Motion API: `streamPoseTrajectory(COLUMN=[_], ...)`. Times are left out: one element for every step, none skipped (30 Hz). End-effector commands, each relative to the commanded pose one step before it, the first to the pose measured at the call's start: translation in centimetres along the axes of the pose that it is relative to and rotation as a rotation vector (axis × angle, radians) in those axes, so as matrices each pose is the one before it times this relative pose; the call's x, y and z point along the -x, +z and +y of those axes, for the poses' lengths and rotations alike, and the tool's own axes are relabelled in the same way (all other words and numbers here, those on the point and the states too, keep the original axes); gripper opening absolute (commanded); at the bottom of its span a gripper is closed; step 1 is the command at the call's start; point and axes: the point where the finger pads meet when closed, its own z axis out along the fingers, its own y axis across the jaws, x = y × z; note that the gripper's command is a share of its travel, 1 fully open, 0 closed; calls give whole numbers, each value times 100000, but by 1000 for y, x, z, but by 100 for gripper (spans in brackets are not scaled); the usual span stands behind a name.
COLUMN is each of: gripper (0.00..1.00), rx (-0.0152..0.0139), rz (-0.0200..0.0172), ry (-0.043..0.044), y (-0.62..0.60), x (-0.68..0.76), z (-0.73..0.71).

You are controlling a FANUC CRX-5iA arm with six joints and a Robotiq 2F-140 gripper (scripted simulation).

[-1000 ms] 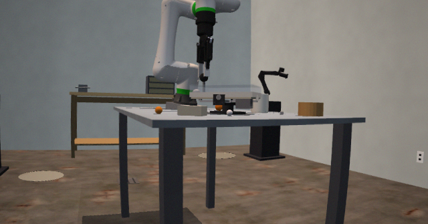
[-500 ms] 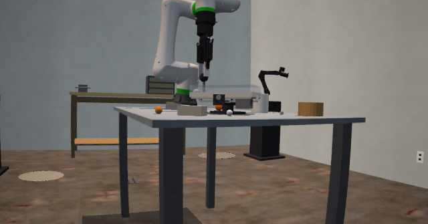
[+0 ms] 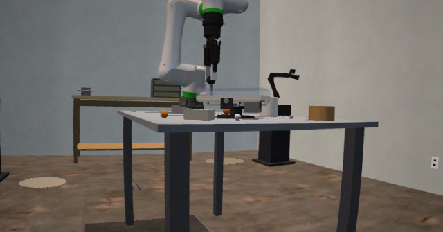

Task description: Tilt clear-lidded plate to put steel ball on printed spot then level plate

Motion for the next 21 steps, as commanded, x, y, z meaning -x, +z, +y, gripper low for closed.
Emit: streamPoseTrajectory(gripper=[42, 42, 42, 42, 42, 42, 42, 42, 42, 42, 42, 42, 42, 42, 42, 42, 42, 42, 42, 42, 42], rx=[-42, 0, 0, 0, 0, 0, 0, 0, 0, 0, 0, 0, 0, 0, 0, 0, 0, 0, 0, 0, 0], rz=[13, 0, 0, 0, 0, 0, 0, 0, 0, 0, 0, 0, 0, 0, 0, 0, 0, 0, 0, 0, 0], ry=[2, 0, 0, 0, 0, 0, 0, 0, 0, 0, 0, 0, 0, 0, 0, 0, 0, 0, 0, 0, 0], y=[118, 70, 75, 80, 84, 89, 93, 96, 100, 102, 105, 107, 108, 109, 0, 0, 109, 109, 109, 108, 106], x=[-3, 0, 0, 0, 0, 0, 0, 0, 0, 0, 0, 0, 0, 0, 0, 0, 0, 0, 0, 0, 0], z=[-15, 0, 0, 0, 0, 0, 0, 0, 0, 0, 0, -1, 0, 0, 0, 0, 0, -1, 0, 0, 0])
